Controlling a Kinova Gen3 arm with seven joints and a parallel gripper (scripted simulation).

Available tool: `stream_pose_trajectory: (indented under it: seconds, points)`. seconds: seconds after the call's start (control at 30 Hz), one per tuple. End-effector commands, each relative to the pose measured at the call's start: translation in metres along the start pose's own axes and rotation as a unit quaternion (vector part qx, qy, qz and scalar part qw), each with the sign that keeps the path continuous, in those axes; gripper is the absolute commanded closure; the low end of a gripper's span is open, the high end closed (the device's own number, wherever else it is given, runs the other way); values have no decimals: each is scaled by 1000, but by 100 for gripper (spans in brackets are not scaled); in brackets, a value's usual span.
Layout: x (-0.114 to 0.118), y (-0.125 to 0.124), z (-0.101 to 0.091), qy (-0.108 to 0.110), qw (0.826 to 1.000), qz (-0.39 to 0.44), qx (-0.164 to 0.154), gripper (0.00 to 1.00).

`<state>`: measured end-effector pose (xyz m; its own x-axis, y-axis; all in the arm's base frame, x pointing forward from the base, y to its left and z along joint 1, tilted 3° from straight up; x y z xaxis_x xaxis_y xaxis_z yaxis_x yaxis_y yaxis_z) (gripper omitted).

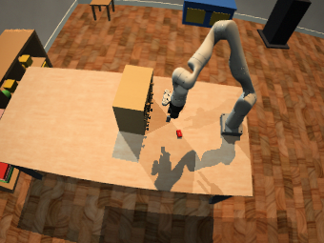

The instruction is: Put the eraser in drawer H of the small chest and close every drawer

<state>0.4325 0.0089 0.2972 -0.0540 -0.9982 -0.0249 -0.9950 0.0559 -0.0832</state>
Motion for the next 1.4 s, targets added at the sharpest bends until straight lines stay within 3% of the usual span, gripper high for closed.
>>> stream_pose_trajectory:
  seconds: [0.0, 0.3, 1.07, 1.37]
  points:
    - [1, 2, 0, 3, 1000, 0, 7, 0]
    - [0, 5, 5, 8, 999, -1, 36, 0]
    - [-2, 17, 33, 35, 984, -2, 177, 0]
    - [0, 18, 43, 48, 976, 1, 211, 0]
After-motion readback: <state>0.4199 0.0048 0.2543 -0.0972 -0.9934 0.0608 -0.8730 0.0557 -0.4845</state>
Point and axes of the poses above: the point where the finger pads meet when closed, its own z axis out along the fingers, its own x axis across the jaws, y = z × x, the point moved 10 cm from there along -z, back along the fingers, and after that the axes turned 11 degrees about -z, right-handed, at the moved point
